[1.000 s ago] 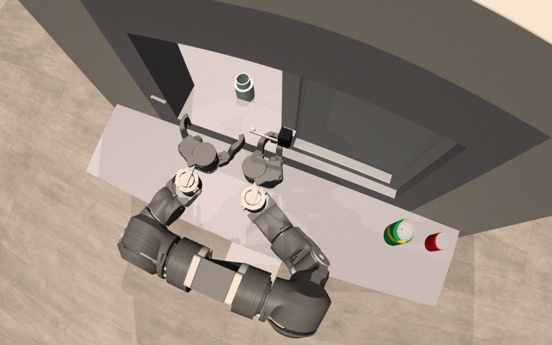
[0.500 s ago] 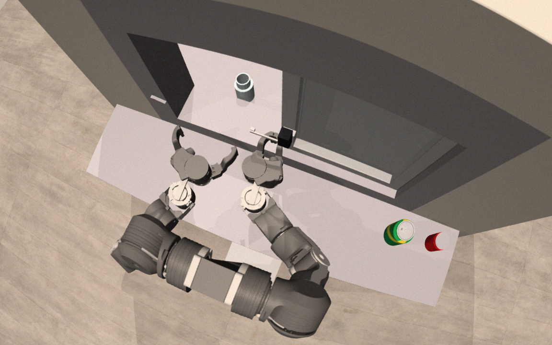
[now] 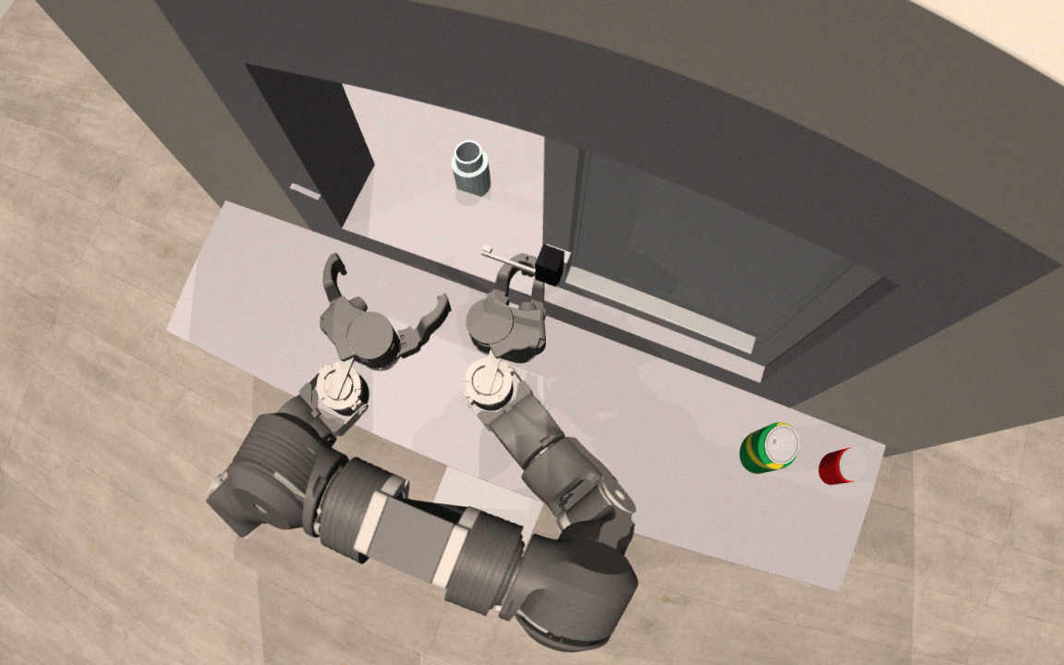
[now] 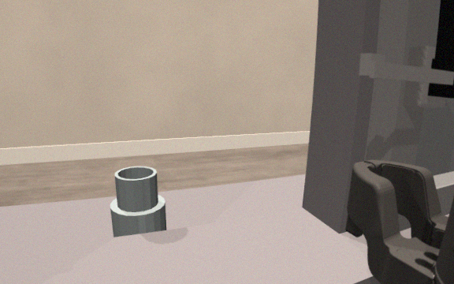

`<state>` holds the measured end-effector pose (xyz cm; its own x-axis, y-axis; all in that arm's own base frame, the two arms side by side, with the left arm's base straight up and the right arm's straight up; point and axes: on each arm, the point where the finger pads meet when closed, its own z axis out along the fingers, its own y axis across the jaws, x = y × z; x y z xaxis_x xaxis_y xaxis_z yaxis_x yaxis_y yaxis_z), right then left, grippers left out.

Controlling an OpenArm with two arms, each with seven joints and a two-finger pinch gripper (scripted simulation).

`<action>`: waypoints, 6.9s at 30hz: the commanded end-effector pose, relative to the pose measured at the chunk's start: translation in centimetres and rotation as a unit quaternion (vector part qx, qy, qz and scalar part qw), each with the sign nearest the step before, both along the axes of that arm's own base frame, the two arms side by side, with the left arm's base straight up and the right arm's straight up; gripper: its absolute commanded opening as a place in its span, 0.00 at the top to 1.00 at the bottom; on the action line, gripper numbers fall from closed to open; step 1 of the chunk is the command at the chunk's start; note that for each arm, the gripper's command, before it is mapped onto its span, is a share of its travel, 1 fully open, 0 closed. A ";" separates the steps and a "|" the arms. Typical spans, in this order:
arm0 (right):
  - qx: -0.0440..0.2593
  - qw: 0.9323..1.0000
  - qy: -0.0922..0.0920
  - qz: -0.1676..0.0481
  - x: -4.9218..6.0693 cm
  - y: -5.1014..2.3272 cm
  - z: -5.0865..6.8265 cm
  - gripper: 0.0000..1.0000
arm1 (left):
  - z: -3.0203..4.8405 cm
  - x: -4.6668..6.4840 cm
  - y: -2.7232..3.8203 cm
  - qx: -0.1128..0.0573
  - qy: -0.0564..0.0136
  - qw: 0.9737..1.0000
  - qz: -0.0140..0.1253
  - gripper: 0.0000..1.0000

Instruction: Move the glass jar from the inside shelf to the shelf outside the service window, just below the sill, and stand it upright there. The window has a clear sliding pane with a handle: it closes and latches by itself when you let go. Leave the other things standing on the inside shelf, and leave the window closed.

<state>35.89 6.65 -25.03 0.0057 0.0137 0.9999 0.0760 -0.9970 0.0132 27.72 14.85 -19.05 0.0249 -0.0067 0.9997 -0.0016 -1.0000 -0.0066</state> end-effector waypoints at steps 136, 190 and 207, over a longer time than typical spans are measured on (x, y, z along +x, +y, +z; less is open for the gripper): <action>0.000 0.965 0.001 0.264 -6.1 0.56 0.1 1.00 | 4.16 -0.6 -2.35 0.002 -0.008 1.000 0.001 0.00; -0.007 0.966 0.005 0.260 -8.9 -9.60 1.6 1.00 | 4.16 -0.6 -2.45 0.001 -0.008 1.000 -0.002 0.00; -0.004 0.965 0.003 0.260 -9.0 -10.91 2.2 1.00 | 4.16 -0.6 -2.45 0.001 -0.008 1.000 -0.002 0.00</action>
<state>26.76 -4.10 -23.13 0.0071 0.0271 0.9996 0.5676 -0.8231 0.0183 27.09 12.39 -14.99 0.0117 -0.0090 0.9999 -0.0056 -0.9999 -0.0089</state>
